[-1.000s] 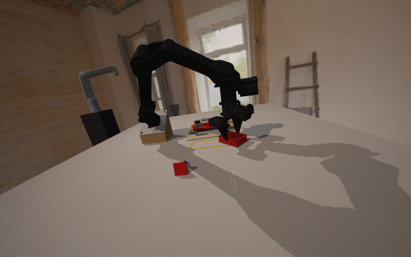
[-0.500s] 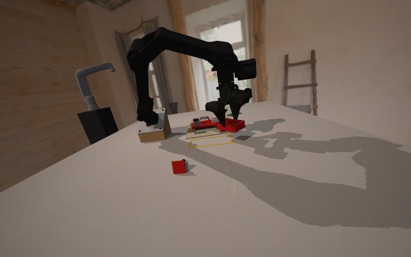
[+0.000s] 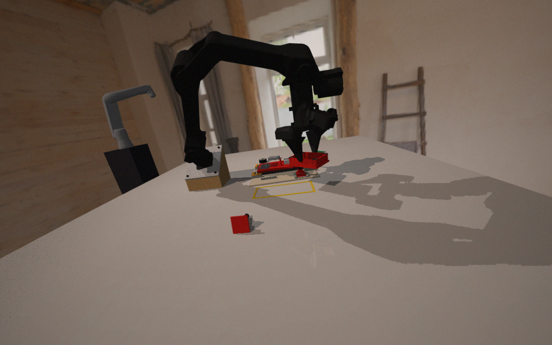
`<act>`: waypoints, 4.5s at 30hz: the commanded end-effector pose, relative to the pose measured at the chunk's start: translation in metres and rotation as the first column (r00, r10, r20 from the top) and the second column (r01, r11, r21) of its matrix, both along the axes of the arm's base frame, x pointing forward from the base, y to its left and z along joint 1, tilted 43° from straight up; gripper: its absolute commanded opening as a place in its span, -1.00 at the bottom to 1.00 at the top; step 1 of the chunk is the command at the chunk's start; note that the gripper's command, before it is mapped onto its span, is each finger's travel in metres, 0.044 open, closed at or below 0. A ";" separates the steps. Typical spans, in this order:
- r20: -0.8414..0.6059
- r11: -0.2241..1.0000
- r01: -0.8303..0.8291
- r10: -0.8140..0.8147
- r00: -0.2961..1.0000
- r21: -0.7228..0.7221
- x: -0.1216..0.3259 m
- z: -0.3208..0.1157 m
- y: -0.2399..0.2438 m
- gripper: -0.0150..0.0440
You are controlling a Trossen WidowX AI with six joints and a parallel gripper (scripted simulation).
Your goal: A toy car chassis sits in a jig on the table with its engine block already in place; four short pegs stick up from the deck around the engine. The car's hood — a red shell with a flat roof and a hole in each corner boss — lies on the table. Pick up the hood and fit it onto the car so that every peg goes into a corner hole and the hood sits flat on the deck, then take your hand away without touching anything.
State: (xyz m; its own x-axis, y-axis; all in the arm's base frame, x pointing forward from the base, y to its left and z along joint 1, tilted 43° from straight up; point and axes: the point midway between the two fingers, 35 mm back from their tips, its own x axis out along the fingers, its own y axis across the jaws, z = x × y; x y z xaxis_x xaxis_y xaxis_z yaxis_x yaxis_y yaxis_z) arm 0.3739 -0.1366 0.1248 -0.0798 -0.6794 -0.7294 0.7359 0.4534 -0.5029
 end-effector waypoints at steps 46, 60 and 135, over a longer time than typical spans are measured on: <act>-0.623 0.558 -0.672 0.761 0.179 0.488 -0.030 -0.007 0.015 -0.49; -0.625 0.503 -0.676 0.777 0.080 0.539 -0.032 -0.027 -0.002 -0.49; -0.078 -0.141 -0.977 0.985 -0.155 0.157 -0.056 -0.019 -0.007 1.00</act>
